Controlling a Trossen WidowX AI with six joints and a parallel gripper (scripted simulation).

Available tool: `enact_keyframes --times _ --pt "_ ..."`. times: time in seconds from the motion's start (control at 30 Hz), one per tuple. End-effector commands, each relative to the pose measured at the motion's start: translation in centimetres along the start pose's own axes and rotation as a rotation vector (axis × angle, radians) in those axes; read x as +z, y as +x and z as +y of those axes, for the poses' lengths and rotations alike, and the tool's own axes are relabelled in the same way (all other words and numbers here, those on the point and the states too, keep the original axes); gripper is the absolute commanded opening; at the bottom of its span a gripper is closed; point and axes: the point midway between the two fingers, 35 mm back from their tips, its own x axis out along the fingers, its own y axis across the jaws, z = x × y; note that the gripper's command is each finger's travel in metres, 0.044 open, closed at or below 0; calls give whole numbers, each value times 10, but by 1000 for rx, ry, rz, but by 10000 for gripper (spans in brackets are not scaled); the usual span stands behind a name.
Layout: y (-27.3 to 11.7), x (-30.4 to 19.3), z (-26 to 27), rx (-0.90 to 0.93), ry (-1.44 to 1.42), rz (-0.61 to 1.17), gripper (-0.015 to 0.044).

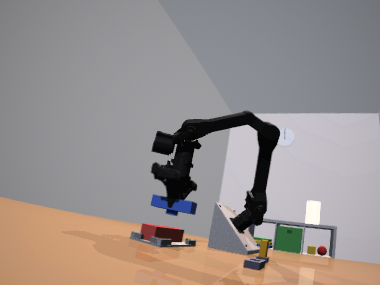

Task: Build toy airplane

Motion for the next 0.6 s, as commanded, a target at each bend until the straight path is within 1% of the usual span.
enact_keyframes --times 0.0,0.17,0.2,0.57 --pt "4 3 -6 -7 33 6 53" --pt "4 3 -6 -7 33 6 184" --pt "4 3 -6 -7 33 6 195" --pt "4 3 -6 -7 33 6 195"
